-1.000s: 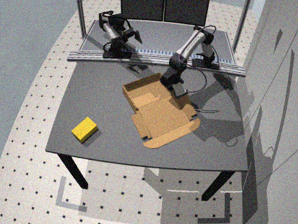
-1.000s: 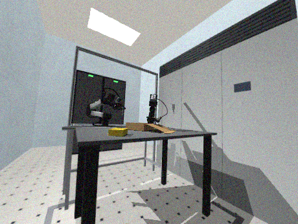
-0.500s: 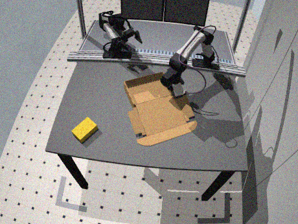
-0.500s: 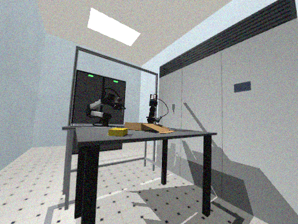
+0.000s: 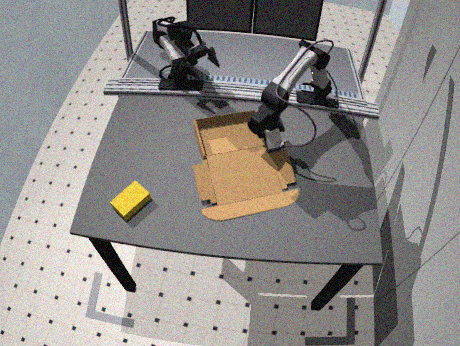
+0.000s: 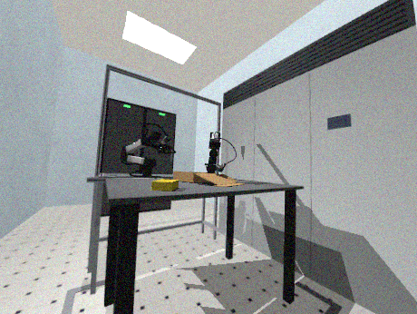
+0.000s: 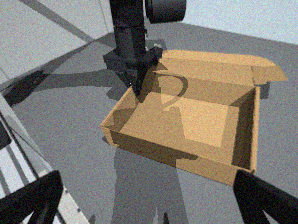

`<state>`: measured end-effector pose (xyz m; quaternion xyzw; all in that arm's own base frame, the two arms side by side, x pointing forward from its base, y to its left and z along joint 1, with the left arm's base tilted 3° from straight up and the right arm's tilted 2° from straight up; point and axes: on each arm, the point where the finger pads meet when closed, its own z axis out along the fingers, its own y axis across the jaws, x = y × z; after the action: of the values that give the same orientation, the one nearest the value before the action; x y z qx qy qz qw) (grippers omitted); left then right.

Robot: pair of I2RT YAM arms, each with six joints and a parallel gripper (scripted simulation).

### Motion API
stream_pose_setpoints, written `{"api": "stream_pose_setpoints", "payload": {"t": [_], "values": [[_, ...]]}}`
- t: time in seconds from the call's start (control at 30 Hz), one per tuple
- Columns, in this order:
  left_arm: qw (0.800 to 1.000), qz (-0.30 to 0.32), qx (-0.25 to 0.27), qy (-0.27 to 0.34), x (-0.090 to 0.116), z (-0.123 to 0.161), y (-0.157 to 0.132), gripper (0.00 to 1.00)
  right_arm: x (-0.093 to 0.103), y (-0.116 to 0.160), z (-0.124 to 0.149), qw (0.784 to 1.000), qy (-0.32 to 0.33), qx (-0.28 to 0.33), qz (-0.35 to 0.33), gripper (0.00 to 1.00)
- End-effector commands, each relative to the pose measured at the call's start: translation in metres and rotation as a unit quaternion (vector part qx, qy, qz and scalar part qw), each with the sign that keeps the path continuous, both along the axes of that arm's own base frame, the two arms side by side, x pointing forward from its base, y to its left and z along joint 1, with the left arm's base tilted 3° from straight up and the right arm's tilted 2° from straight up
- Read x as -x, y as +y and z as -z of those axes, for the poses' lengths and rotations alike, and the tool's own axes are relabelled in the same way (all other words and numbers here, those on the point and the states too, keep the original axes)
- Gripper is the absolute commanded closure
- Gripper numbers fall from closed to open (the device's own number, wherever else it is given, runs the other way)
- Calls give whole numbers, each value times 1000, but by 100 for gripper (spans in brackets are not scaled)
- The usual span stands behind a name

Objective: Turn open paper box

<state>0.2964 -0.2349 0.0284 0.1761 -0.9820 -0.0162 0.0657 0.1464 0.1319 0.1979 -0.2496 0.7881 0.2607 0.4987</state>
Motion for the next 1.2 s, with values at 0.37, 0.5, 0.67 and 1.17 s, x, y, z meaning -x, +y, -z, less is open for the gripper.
{"api": "stream_pose_setpoints", "payload": {"t": [0.37,0.5,0.67,1.17], "values": [[998,67,1,-1,-5,1,1,100,0,0,-3,1000,-5,-2,-2,0],[996,86,2,0,-5,1,1,100,0,0,-3,1000,-5,-2,-2,0],[994,107,1,2,-5,1,3,100,0,0,-3,1000,-5,-2,-2,0],[986,164,1,6,-5,1,6,100,0,0,-3,1000,-5,-2,-2,0]]}}
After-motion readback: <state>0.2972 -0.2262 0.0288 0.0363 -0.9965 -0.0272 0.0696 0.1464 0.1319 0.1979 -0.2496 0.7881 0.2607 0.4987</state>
